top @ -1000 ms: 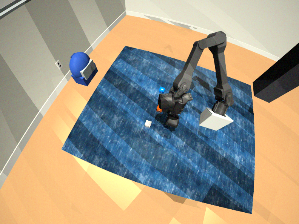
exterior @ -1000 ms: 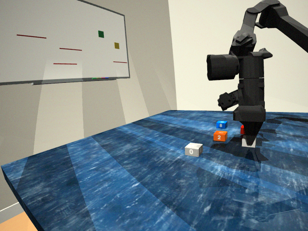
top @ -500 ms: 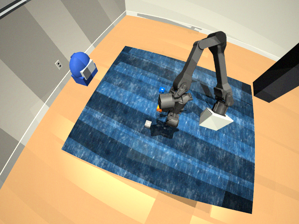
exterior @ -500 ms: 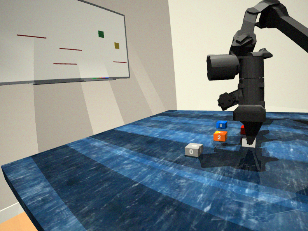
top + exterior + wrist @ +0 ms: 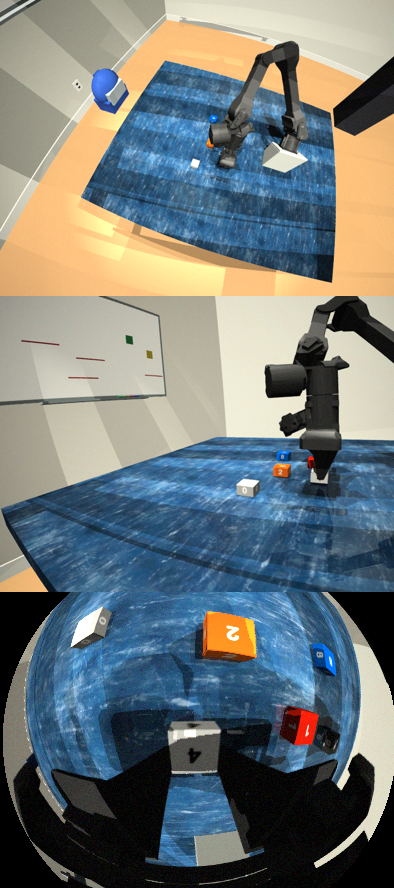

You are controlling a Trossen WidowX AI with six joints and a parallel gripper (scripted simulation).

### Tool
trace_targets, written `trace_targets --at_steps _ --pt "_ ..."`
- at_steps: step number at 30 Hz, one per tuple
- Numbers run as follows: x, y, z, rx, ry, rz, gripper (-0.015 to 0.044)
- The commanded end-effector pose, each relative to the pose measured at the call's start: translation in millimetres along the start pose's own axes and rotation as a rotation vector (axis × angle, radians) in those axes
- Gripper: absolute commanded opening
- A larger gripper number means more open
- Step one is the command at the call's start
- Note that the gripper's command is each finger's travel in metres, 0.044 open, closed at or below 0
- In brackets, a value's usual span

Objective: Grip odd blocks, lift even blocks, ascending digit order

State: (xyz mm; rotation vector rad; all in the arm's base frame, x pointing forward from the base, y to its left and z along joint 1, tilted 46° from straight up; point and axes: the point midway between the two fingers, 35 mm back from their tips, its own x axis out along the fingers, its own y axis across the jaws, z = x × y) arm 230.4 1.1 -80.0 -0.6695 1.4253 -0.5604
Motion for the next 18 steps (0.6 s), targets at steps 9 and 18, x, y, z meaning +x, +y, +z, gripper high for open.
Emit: trace_targets --at_steps 9,18 --pt "-12.1 0.8 1.8 0.005 -0.005 0.004 0.012" --pt "-12.1 0.8 1.8 0.005 -0.005 0.004 0.012"
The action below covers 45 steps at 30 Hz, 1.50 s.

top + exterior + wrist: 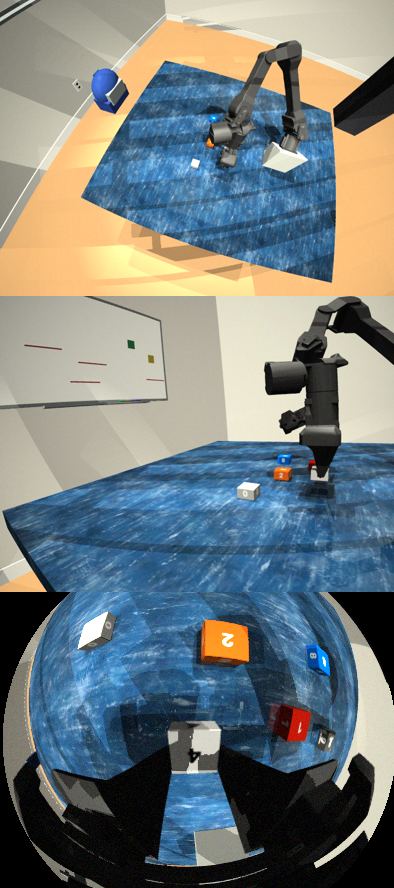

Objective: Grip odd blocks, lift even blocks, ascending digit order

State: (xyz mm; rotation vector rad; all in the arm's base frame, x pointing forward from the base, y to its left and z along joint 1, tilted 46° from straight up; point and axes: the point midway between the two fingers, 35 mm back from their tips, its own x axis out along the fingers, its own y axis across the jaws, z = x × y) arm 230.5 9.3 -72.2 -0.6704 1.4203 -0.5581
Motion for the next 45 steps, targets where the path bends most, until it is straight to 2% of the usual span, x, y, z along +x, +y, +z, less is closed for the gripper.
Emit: trace_targets --at_steps 1,25,36,39,42,45 --pt "-1 1 1 0.005 0.0 0.004 0.012" --pt "14 0 1 0.005 0.0 0.003 0.012" --pt "14 0 1 0.005 0.0 0.003 0.04" --pt "11 1 1 0.005 0.0 0.003 0.04" --pt "-19 1 1 0.005 0.0 0.005 0.04" --pt "-22 1 1 0.005 0.0 0.005 0.04"
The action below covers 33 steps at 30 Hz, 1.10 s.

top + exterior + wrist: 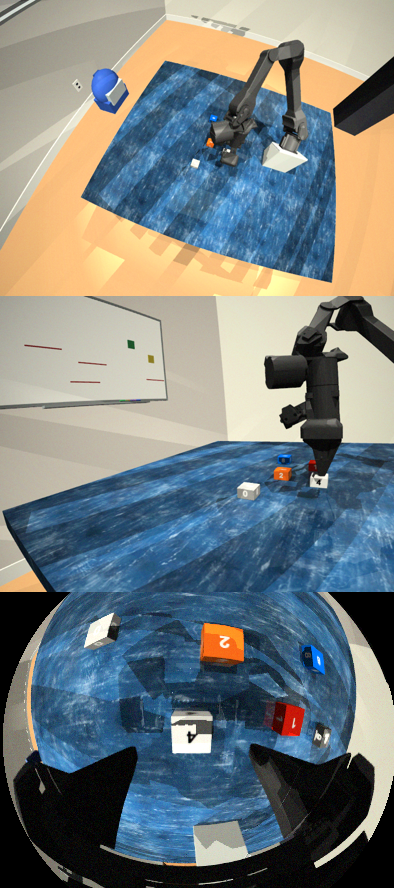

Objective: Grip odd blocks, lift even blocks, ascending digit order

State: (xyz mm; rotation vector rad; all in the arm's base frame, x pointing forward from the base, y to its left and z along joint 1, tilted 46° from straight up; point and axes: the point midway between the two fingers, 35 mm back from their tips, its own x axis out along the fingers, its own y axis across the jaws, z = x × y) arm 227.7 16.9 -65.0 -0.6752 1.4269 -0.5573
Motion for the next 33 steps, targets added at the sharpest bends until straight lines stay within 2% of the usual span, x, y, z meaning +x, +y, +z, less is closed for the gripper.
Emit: trace_targets --at_steps 1,2,4,9,13,24,28,33 --pt "-12 0 3 0.011 -0.005 0.006 0.04" --pt "-12 0 3 0.011 -0.005 0.006 0.04" --pt "-21 1 4 0.01 -0.005 0.009 0.0348" --pt "-90 1 3 0.01 -0.004 0.011 0.0216" --pt "-93 1 3 0.01 -0.004 0.01 0.012" --pt "-94 -6 12 0.008 -0.005 0.016 0.012" --pt "-99 -56 65 0.005 -0.01 0.034 0.012" --pt "-96 -126 105 0.011 -0.012 0.018 0.012"
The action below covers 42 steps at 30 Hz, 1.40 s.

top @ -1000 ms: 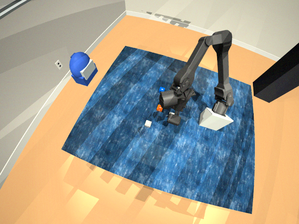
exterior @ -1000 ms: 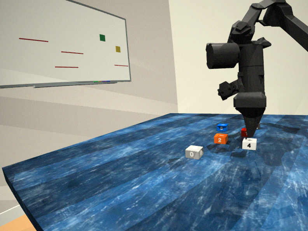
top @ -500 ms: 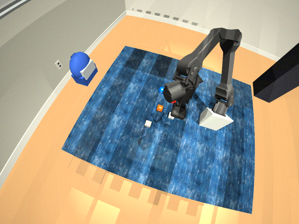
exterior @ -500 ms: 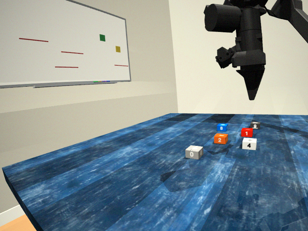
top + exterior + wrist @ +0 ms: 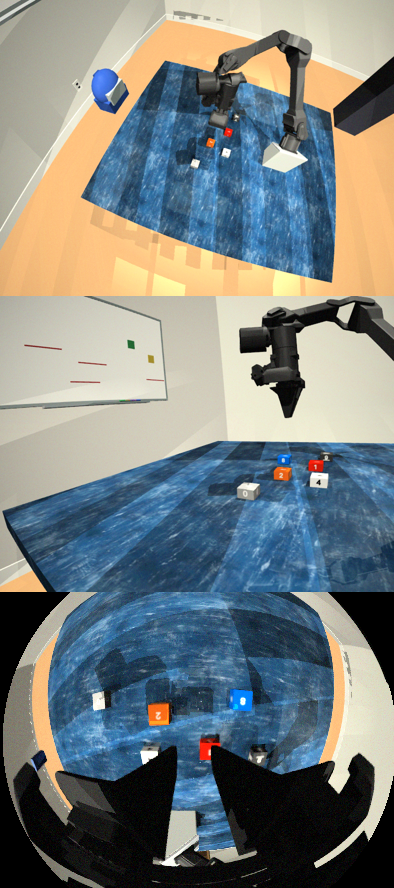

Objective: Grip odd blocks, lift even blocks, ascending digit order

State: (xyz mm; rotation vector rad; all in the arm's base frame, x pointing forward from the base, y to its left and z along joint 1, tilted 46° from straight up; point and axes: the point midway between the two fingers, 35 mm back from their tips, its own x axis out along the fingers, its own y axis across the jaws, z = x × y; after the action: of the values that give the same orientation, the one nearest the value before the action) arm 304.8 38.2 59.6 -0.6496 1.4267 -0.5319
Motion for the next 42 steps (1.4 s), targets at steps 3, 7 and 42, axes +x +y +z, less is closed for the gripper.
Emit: trace_targets --at_steps 3,7,42 --pt "1 -83 34 0.01 -0.001 -0.03 0.012" --pt "1 -84 35 0.01 -0.001 -0.031 0.012" --pt "114 -89 35 0.011 -0.002 -0.036 0.04"
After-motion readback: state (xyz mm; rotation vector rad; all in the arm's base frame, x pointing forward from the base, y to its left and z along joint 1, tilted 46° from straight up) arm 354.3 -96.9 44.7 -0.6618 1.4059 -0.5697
